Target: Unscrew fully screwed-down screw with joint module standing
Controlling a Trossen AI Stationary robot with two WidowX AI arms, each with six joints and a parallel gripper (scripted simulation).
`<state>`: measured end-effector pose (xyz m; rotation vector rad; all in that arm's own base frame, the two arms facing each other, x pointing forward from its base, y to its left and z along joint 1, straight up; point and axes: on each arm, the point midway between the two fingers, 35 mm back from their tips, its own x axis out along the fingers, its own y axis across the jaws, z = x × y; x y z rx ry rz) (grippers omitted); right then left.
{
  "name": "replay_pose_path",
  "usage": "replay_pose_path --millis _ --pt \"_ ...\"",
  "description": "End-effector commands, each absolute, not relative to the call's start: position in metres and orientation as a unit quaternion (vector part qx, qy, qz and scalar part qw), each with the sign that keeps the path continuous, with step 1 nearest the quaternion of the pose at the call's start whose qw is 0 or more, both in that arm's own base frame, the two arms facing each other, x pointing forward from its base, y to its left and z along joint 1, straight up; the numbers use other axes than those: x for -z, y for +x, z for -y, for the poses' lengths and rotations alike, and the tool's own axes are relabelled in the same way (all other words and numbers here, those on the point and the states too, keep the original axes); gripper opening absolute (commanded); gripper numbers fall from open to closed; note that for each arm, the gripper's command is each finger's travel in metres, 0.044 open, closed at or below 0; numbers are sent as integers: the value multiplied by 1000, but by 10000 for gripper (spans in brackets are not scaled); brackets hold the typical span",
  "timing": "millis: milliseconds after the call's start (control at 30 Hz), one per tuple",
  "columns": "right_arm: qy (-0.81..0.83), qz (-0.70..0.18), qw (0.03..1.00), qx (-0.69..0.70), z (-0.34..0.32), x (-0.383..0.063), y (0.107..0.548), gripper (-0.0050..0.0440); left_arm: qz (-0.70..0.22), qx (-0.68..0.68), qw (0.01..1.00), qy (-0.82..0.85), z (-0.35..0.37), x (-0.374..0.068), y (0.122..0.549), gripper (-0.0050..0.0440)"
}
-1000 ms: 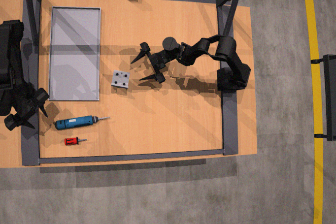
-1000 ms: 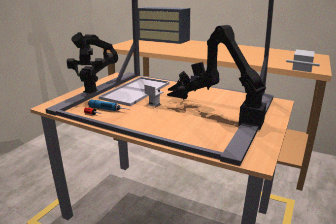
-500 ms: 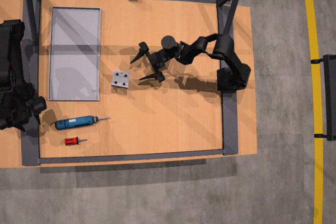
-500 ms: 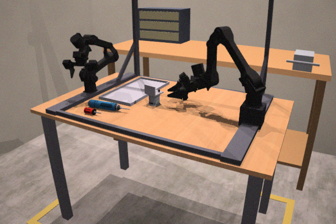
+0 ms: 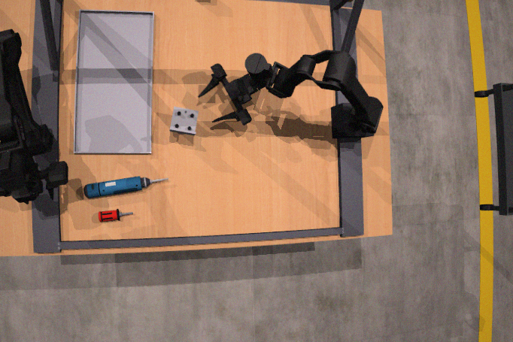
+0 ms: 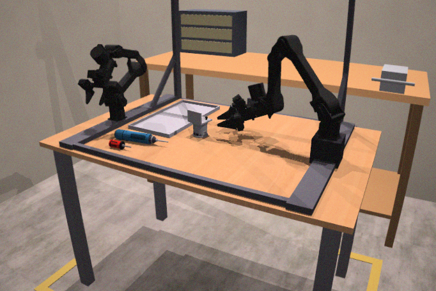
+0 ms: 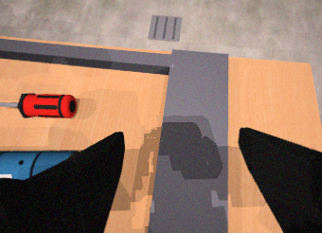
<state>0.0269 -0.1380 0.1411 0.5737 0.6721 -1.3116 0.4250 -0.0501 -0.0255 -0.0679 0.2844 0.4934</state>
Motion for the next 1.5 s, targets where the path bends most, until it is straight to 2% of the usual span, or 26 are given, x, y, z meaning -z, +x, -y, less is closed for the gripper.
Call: replay_pose_path --millis 0,667,1067,1233,1467 --pt "270 -301 670 622 144 -146 27 305 -132 -245 960 -40 53 23 428 385" --pt "326 -279 668 608 144 -140 77 305 -130 -251 958 -41 54 25 429 385" --pt "373 -282 689 553 109 -133 148 305 -128 -254 958 -41 54 27 429 385" --pt "390 -277 689 545 97 -131 160 305 -128 -254 958 -41 54 27 429 385" --pt "487 -222 613 581 91 -125 173 305 -128 -254 958 -42 54 26 429 385"
